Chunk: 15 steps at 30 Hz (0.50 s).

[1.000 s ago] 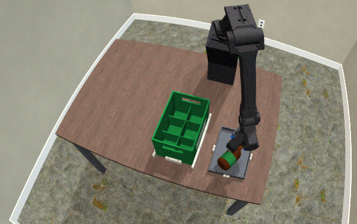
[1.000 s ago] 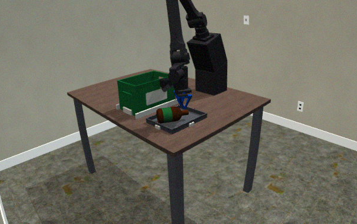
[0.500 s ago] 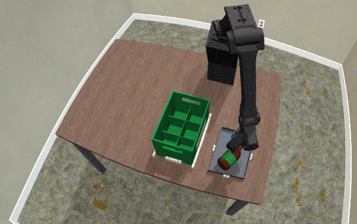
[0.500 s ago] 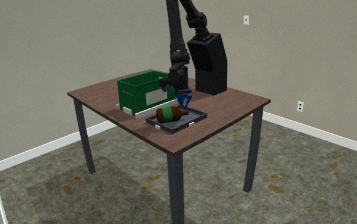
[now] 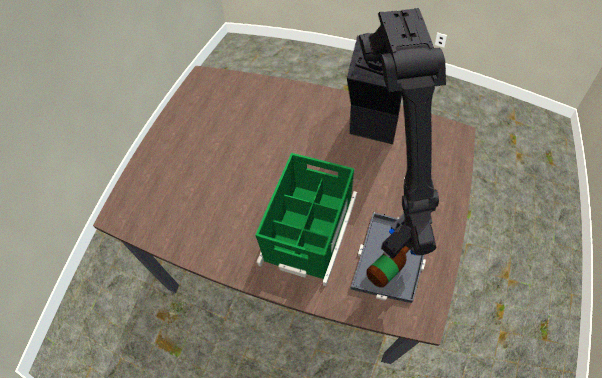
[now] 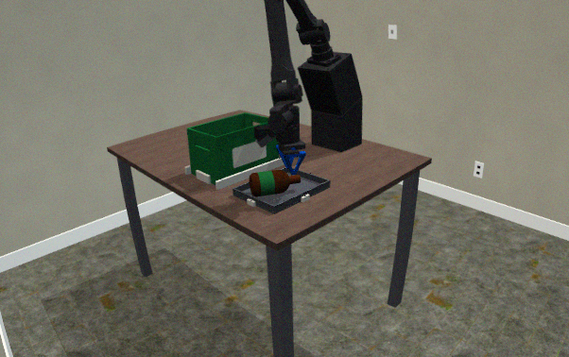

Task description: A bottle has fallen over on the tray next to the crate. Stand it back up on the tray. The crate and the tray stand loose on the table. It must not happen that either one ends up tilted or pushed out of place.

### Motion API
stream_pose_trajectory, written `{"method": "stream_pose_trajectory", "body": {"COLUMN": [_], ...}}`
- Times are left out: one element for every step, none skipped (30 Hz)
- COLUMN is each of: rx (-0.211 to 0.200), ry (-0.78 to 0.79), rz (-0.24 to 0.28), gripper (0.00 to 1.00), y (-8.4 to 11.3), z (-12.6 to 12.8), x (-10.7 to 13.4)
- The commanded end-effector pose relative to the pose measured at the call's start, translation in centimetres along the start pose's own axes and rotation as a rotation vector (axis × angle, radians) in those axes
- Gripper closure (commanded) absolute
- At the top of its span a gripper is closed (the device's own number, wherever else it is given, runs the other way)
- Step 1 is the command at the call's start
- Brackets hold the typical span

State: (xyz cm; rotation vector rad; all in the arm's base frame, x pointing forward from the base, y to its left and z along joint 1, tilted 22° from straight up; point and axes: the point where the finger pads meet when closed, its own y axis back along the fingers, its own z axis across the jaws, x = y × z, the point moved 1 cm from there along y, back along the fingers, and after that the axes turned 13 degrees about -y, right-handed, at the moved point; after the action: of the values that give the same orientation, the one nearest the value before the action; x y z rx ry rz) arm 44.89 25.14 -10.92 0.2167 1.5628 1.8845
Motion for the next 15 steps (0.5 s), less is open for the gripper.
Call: {"method": "stream_pose_trajectory", "body": {"rx": [0.000, 0.000, 0.000, 0.000, 0.000, 0.000, 0.004, 0.001, 0.002, 0.002, 0.001, 0.001, 0.001, 0.000, 0.001], "ry": [0.003, 0.004, 0.005, 0.004, 0.004, 0.004, 0.003, 0.001, 0.002, 0.002, 0.003, 0.004, 0.006, 0.007, 0.006], "rz": [0.000, 0.000, 0.000, 0.000, 0.000, 0.000, 0.002, 0.000, 0.000, 0.000, 0.000, 0.000, 0.001, 0.001, 0.001], "gripper": [0.39, 0.39, 0.39, 0.39, 0.39, 0.39, 0.39, 0.39, 0.39, 0.39, 0.39, 0.39, 0.39, 0.39, 0.39], "y": [-1.4, -1.5, -1.6, -1.7, -1.7, -1.7, -1.8, -1.9, -2.1, -2.2, -2.3, -2.4, -2.5, -2.7, -2.8], "z": [-0.1, -0.1, -0.1, -0.1, -0.1, -0.1, -0.3, -0.2, -0.2, -0.2, -0.2, -0.2, -0.1, -0.1, -0.1], "x": [-0.3, -0.2, -0.2, -0.2, -0.2, -0.2, -0.1, -0.3, -0.4, -0.4, -0.3, -0.2, -0.1, -0.1, -0.1]}}
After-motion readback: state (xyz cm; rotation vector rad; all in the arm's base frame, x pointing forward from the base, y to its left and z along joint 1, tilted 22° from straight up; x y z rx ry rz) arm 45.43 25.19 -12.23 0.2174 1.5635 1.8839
